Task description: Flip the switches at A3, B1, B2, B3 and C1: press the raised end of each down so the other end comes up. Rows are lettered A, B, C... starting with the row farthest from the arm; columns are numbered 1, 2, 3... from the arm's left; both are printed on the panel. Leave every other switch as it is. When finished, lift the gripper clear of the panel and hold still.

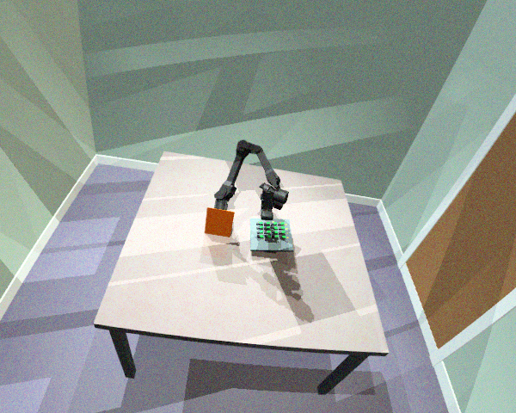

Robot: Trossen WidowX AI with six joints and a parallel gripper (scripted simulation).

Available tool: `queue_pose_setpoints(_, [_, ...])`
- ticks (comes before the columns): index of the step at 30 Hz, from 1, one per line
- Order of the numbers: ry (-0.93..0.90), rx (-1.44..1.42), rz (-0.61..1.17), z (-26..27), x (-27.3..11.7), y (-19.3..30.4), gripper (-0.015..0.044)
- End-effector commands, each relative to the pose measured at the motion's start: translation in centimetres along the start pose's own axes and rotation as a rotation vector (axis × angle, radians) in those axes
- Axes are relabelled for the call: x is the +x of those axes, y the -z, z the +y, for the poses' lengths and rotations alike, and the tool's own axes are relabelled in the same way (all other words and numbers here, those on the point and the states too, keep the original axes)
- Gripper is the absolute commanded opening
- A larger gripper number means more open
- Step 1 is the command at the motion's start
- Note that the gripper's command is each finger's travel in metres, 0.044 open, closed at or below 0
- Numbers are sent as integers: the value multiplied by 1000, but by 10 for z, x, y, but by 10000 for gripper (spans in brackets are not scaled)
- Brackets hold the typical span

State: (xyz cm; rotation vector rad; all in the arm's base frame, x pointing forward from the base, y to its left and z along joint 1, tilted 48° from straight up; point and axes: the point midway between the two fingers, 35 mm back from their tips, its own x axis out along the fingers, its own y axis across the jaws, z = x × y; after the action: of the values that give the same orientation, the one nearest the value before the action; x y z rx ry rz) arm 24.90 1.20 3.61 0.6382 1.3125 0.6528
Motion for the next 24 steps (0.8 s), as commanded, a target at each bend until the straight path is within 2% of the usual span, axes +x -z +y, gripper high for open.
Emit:
queue_pose_setpoints(1, [3,-15,-3,2,-20,-2,0])
queue_pose_setpoints(5, [4,-15,-4,-4,-21,-6,0])
queue_pose_setpoints(10, [6,-17,-5,-45,-27,-31,0])
queue_pose_setpoints(24, [6,-17,-5,-47,-27,-32,0])
